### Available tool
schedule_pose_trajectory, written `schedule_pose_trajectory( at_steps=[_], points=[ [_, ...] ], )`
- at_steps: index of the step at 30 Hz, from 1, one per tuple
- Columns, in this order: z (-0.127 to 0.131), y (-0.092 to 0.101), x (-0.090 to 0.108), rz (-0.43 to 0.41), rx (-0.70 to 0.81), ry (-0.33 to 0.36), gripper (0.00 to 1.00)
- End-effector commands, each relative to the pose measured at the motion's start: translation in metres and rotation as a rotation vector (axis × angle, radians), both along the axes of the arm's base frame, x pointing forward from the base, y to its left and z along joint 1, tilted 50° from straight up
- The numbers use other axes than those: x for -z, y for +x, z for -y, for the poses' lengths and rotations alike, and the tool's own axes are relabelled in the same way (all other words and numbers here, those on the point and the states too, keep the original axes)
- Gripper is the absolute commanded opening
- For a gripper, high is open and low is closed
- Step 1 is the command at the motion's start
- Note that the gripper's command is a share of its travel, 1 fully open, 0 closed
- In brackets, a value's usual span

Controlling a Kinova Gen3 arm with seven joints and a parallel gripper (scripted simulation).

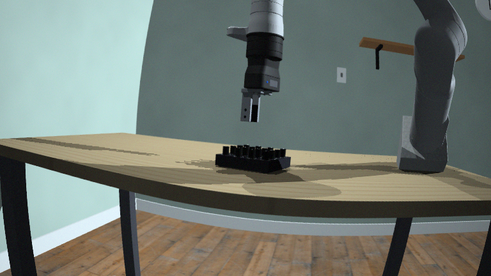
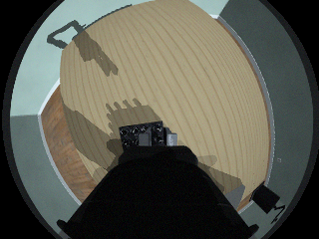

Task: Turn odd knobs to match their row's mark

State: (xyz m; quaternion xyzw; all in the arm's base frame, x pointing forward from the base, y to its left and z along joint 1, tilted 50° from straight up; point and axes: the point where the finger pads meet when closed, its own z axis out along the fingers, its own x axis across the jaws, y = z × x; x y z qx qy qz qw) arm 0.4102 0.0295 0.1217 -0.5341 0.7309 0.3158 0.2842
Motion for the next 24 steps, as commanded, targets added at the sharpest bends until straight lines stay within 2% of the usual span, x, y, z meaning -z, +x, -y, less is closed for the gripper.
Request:
schedule_pose_trajectory(
  at_steps=[1, 11, 24],
  points=[
    [0.0001, 0.0003, -0.0019, -0.016, 0.015, -0.002, 0.46],
    [0.0007, 0.0002, -0.0028, -0.054, 0.052, 0.003, 0.46],
    [0.0008, 0.0002, -0.0029, -0.057, 0.055, 0.003, 0.46]
  ],
)
